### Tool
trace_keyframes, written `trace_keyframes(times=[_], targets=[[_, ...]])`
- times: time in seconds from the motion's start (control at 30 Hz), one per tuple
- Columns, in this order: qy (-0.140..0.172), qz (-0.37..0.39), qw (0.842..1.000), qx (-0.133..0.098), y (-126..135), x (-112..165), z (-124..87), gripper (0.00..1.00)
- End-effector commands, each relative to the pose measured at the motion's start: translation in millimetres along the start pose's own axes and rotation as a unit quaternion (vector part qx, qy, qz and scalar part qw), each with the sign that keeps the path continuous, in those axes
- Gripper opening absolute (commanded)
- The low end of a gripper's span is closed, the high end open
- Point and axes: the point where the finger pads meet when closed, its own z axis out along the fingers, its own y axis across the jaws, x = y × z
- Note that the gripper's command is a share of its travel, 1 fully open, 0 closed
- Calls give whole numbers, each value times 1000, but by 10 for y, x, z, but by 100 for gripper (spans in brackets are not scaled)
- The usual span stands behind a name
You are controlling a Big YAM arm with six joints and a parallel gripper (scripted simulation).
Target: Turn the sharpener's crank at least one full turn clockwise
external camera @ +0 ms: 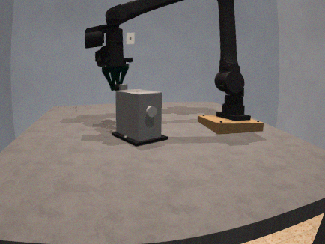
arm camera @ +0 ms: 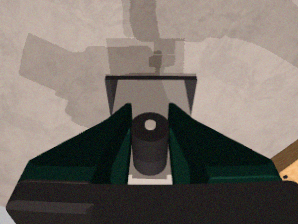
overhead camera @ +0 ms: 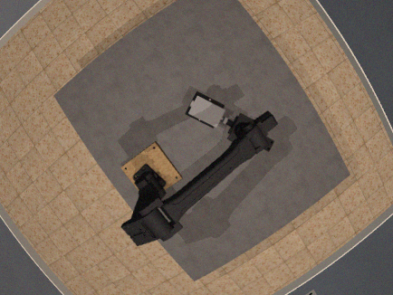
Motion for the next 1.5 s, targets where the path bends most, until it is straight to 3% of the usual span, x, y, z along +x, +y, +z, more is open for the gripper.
trace_keyframes(times=[0.0, 0.13, 0.2, 0.6, 0.63, 1.47], targets=[[-11, 0, 1000, -17, 259, -58, -150, 15], [-12, 1, 1000, -20, 325, -72, -140, 15], [-9, 1, 1000, -15, 193, -57, -118, 15], [-9, 1, 1000, -15, 193, -57, -118, 15], [-9, 1, 1000, -15, 193, -57, -118, 51], [-9, 1, 1000, -15, 193, -57, -118, 51]])
